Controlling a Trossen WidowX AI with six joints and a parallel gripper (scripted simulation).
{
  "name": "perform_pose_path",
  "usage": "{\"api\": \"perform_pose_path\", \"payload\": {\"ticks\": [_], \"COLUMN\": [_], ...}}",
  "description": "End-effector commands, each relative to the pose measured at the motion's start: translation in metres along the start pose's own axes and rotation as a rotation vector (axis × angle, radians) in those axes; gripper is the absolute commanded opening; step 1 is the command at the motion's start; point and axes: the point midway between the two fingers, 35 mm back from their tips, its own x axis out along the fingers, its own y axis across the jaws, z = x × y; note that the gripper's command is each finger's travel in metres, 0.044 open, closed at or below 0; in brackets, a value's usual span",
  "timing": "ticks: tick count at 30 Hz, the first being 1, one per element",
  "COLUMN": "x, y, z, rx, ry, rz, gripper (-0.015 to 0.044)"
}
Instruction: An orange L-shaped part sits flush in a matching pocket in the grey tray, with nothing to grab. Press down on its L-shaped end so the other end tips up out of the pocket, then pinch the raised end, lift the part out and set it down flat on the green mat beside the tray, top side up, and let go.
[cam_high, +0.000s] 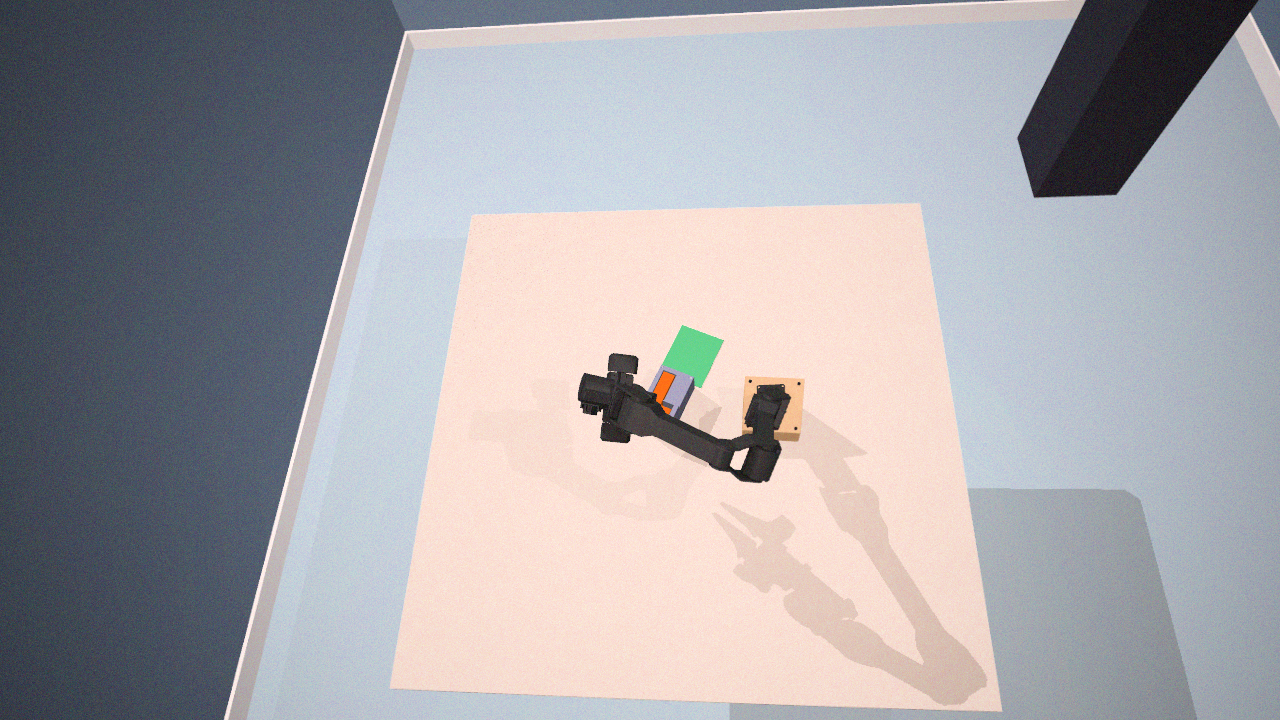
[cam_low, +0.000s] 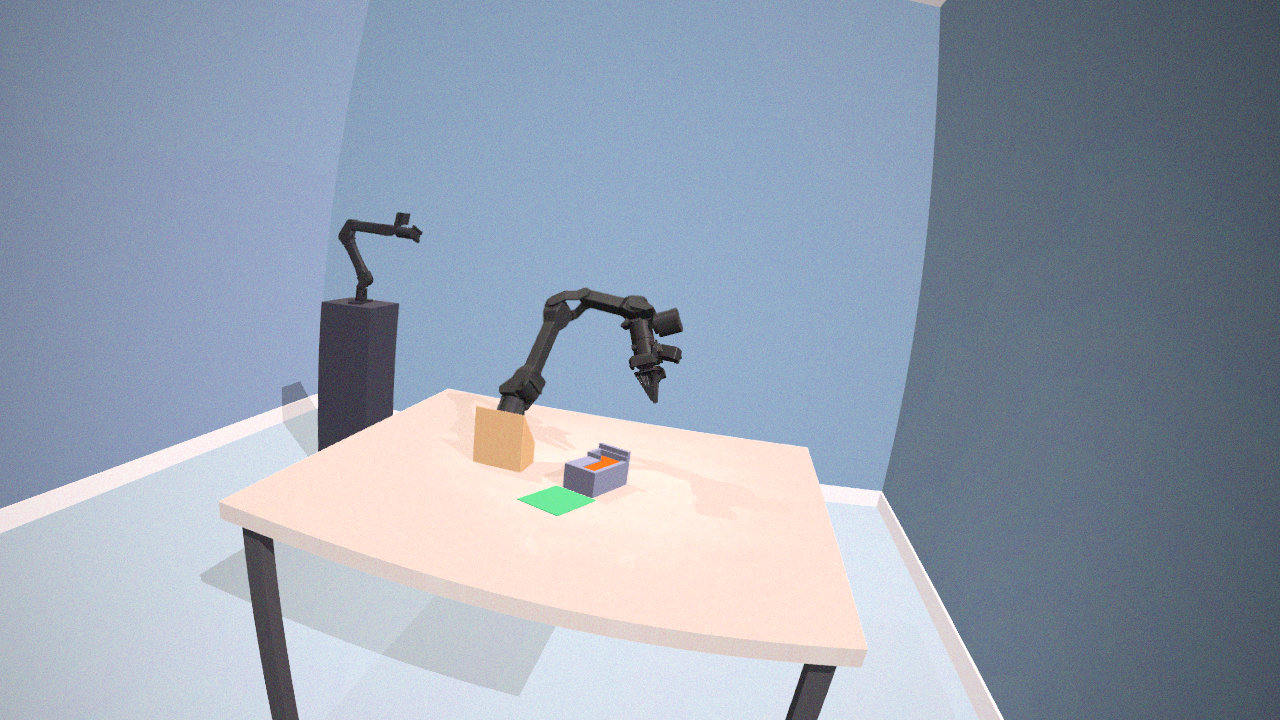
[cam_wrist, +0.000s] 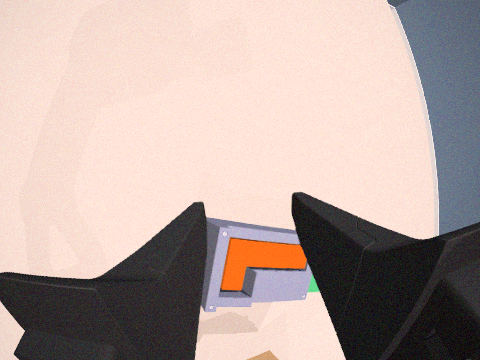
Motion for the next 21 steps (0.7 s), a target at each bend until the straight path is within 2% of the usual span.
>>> {"api": "perform_pose_path", "payload": {"ticks": [1,4,14,21], "x": [0.038,0.047,0.05,0.104], "y": [-0.011,-0.01,-0.009,0.014], "z": [-0.061,-0.087,-0.089,-0.111], "rx": [0.218,0.353,0.364,0.364], "ry": [0.299,0.429,0.437,0.437], "rz": [0.187,0.293,0.3,0.302], "gripper": [0.018,0.018,0.018,0.018]}}
